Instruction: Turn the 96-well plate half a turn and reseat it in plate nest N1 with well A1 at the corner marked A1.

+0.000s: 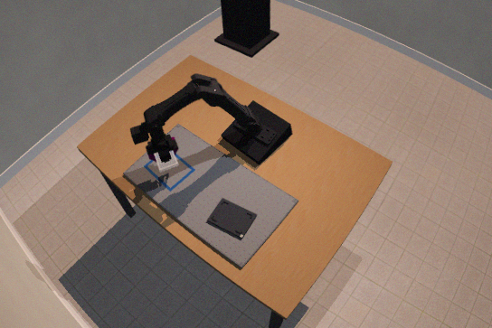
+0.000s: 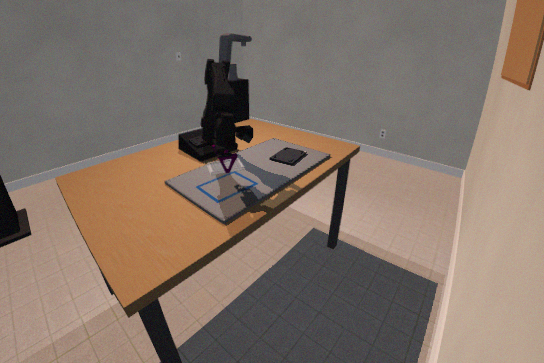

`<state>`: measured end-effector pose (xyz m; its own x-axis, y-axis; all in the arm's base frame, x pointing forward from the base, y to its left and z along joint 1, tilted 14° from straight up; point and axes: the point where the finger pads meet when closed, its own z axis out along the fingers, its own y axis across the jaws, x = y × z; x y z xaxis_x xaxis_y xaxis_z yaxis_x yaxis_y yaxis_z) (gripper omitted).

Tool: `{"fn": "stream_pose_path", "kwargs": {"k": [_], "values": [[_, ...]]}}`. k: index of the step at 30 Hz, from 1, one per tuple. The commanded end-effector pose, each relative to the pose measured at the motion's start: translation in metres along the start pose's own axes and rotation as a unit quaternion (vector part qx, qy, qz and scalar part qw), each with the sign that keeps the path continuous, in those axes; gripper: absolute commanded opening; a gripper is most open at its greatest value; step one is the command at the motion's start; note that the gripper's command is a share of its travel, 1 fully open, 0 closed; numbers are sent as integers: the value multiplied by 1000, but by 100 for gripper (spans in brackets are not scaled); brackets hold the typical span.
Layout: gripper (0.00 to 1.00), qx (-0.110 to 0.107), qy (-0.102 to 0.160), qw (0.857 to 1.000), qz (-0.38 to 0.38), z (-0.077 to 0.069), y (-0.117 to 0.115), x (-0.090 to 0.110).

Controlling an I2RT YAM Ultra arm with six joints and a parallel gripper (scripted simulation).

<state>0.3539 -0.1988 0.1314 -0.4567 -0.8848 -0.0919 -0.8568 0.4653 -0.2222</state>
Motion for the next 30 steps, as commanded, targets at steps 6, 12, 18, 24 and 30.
{"fn": "stream_pose_path", "kwargs": {"k": [6,12,18,24,30], "values": [[0,4,-7,1000,-2,4,0,-6],[0,11,-7,1000,-3,1,-1,-7],[0,5,-7,1000,-2,10,0,-7],[0,11,-6,1000,-1,9,-2,-5],[0,6,-6,1000,-1,16,-2,-5]]}}
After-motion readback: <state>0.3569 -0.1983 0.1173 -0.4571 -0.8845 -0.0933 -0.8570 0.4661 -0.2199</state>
